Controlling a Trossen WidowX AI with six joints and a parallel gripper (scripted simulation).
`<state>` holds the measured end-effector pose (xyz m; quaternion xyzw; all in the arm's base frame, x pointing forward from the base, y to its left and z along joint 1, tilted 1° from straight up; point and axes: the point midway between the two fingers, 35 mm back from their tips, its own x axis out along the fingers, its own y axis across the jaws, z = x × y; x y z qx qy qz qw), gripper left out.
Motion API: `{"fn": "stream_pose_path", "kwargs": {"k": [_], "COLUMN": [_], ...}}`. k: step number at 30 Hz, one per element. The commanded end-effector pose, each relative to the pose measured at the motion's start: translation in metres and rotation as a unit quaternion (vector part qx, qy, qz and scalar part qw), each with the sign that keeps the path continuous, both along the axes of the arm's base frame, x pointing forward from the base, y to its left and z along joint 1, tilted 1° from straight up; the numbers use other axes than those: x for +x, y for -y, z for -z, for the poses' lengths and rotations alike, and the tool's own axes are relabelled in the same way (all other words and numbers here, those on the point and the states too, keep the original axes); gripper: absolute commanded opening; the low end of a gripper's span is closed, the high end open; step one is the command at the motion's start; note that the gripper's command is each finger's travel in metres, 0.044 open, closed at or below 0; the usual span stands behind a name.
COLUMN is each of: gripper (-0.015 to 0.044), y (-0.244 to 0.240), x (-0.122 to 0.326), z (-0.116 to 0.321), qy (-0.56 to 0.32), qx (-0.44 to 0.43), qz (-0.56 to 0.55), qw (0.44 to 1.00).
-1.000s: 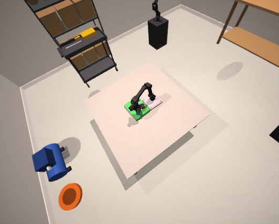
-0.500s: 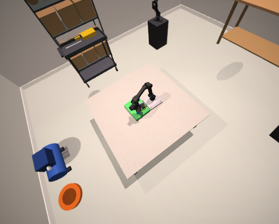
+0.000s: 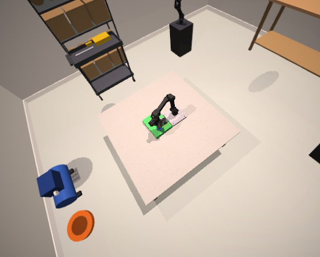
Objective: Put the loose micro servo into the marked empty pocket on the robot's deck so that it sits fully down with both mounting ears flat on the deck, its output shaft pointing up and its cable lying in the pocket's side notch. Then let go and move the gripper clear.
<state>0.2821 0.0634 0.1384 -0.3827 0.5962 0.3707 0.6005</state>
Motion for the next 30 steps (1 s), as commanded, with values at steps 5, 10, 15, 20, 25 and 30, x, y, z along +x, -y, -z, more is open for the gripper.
{"fn": "stream_pose_path", "kwargs": {"k": [5,10,15,20,25,30], "gripper": [0.0000,0.0000,0.0000,0.0000,0.0000,0.0000], "y": [0.001,0.001,0.002,0.002,0.003,0.003], "x": [-0.004,-0.006,-0.008,-0.010,-0.012,-0.015], "z": [-0.004,-0.004,-0.004,-0.004,-0.003,-0.003], "qy": [0.008,0.008,0.008,0.008,0.008,0.008], "qx": [0.001,0.001,0.001,0.001,0.001,0.001], "qz": [0.002,0.002,0.002,0.002,0.002,0.002], "qw": [1.000,1.000,1.000,1.000,1.000,1.000]}}
